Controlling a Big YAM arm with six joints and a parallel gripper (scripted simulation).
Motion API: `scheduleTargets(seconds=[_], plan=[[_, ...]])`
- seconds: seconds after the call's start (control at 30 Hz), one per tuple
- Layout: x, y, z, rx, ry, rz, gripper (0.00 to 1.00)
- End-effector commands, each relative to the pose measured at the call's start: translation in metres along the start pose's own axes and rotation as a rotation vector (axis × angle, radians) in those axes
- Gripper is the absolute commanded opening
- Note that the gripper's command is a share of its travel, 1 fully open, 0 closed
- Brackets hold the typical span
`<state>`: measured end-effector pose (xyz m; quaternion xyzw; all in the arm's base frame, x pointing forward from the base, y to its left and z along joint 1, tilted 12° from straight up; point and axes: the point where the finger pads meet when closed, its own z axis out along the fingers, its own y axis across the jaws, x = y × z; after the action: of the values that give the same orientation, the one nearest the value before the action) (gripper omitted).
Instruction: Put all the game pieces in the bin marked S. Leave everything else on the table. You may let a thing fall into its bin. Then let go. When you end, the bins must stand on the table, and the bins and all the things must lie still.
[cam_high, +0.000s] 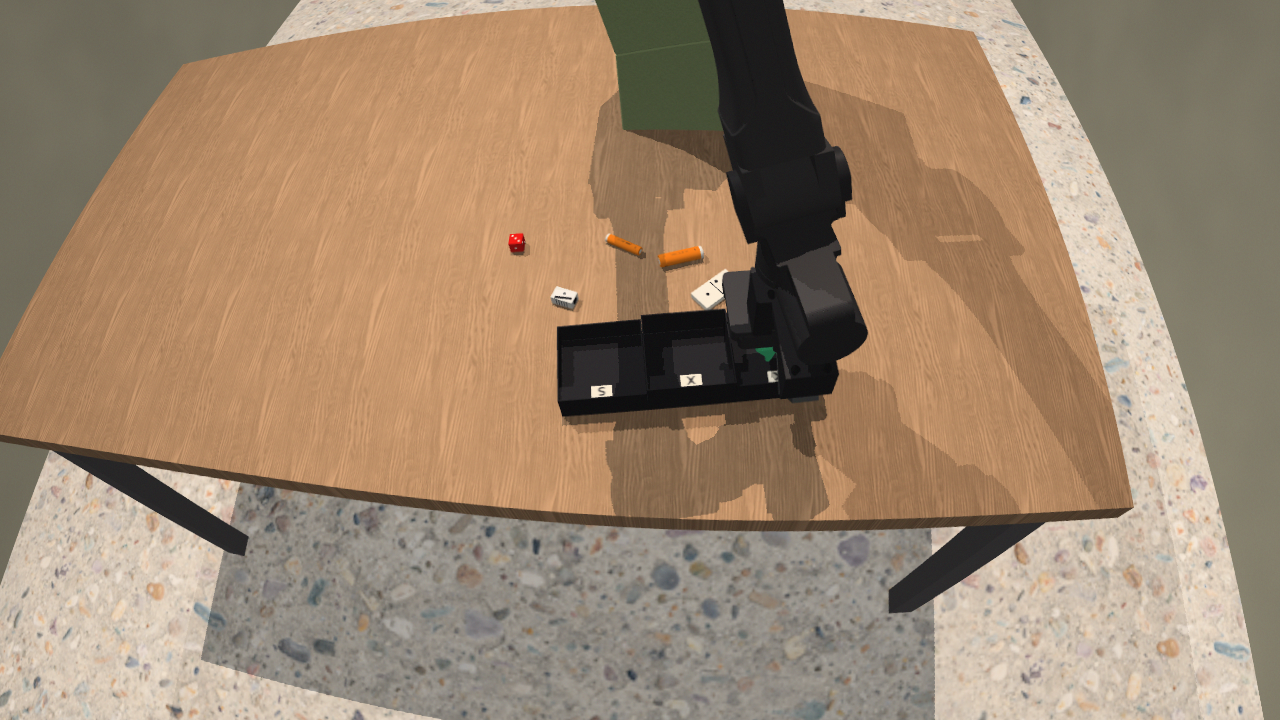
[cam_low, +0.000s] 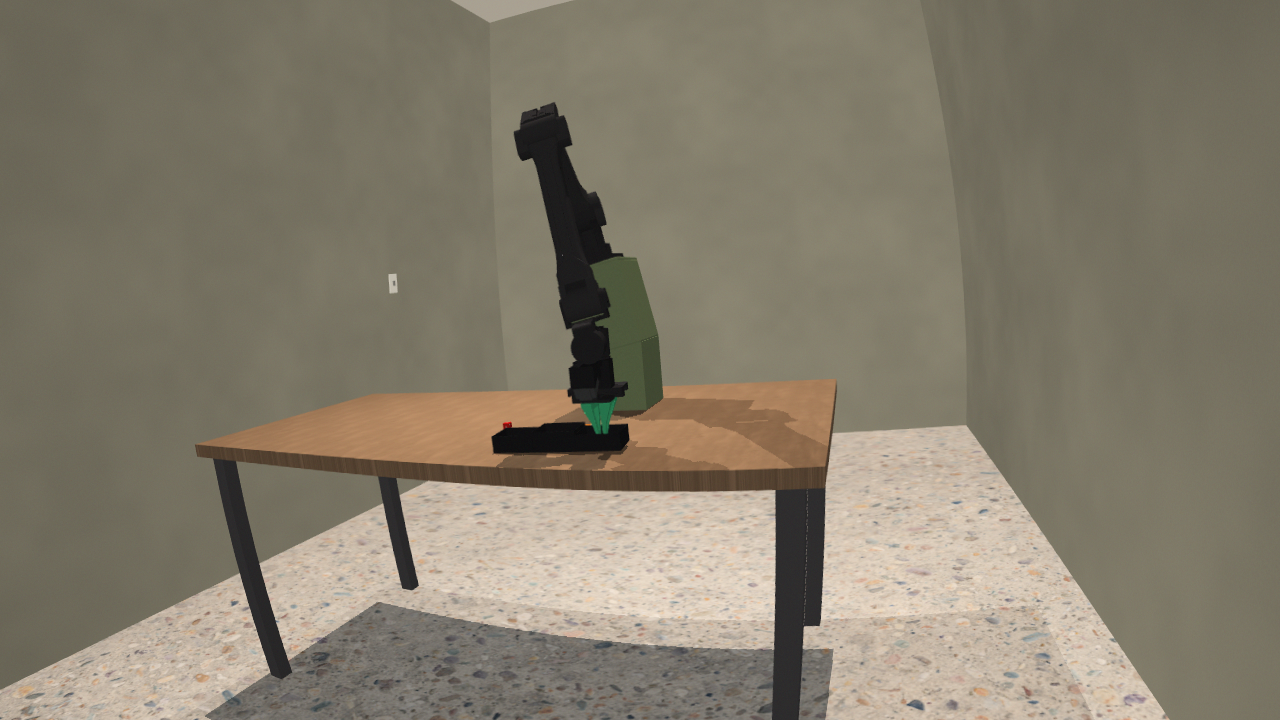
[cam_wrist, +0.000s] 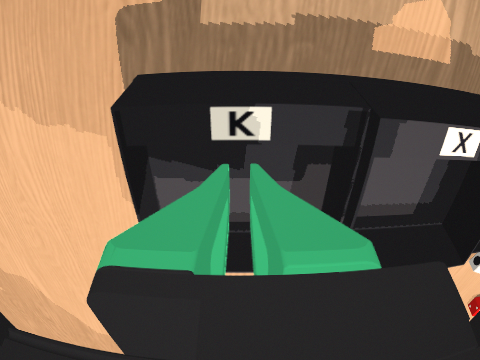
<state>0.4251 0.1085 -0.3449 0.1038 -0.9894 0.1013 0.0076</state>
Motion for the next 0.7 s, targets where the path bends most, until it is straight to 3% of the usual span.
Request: scheduleTargets(seconds=[0.0,0.67], plan=[[-0.0365,-0.0056,-0.0228,-0.005,-0.061,0.011,0.09],[-0.0387,-0.0069,-0.0238,-0.005,-0.062,0.013,0.09]])
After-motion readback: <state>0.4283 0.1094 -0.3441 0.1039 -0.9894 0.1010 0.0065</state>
